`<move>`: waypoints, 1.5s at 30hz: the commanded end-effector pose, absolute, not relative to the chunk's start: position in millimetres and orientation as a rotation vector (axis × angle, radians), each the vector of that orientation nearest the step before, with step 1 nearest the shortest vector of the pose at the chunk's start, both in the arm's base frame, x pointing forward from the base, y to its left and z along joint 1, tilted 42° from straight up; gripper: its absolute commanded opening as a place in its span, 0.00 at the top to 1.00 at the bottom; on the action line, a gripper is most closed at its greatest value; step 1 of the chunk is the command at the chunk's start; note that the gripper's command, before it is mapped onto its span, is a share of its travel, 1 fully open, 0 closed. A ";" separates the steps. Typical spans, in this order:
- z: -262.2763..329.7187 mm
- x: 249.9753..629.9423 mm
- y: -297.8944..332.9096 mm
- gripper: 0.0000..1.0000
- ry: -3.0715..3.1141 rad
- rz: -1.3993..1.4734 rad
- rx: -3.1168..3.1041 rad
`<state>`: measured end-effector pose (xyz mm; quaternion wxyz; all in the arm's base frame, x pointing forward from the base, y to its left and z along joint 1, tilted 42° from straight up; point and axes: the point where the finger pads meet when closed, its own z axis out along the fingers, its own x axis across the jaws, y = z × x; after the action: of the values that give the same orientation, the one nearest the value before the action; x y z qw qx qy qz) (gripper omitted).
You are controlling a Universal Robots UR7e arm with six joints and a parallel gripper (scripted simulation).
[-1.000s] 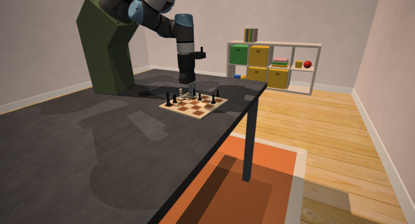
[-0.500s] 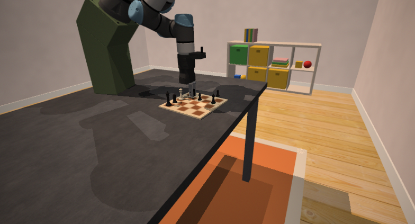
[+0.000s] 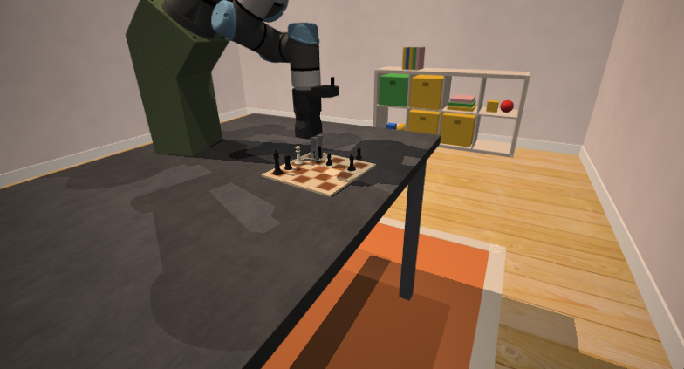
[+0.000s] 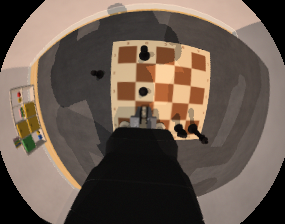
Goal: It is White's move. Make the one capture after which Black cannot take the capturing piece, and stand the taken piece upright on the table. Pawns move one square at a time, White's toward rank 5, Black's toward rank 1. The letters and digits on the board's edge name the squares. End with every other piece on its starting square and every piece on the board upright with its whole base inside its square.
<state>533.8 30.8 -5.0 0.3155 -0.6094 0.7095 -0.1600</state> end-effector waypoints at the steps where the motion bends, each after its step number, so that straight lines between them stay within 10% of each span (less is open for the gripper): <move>1: -2.8 536.3 30.5 1.00 1.864 -0.428 -1.605; 45: -5.5 538.1 31.3 1.00 1.865 -0.427 -1.606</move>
<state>535.6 31.2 -4.5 0.3159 -0.6098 0.7088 -0.1609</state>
